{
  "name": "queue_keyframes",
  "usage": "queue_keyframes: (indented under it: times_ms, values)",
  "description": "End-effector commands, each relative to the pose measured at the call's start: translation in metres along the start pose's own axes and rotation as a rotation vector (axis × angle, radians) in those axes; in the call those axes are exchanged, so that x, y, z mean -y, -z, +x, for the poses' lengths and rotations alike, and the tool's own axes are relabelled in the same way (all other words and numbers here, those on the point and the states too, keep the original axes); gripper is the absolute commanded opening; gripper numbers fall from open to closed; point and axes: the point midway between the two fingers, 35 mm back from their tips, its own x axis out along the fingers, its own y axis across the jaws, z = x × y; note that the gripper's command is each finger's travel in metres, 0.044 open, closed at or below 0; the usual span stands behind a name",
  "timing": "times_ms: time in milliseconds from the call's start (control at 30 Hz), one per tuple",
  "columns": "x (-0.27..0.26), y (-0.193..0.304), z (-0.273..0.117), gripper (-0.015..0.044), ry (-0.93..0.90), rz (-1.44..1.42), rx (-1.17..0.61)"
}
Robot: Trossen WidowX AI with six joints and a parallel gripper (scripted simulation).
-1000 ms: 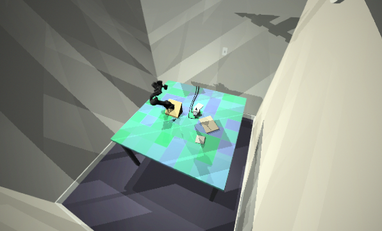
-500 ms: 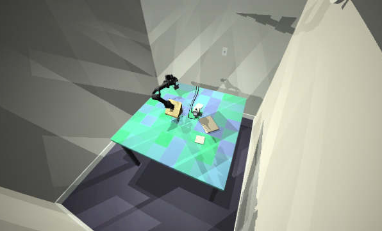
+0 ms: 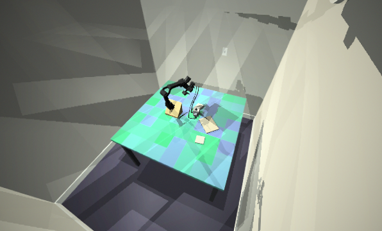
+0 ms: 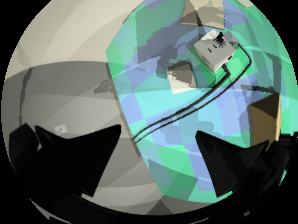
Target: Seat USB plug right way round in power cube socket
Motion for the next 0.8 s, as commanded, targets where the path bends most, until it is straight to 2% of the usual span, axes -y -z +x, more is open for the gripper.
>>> queue_keyframes:
  times_ms: [0,300,767]
  values:
    - [0.018,-0.067,0.017,0.044,0.198,0.282,0.09]
    - [0.078,-0.187,0.038,0.044,0.568,0.833,0.328]
    - [0.082,-0.187,0.039,0.044,0.585,0.856,0.342]
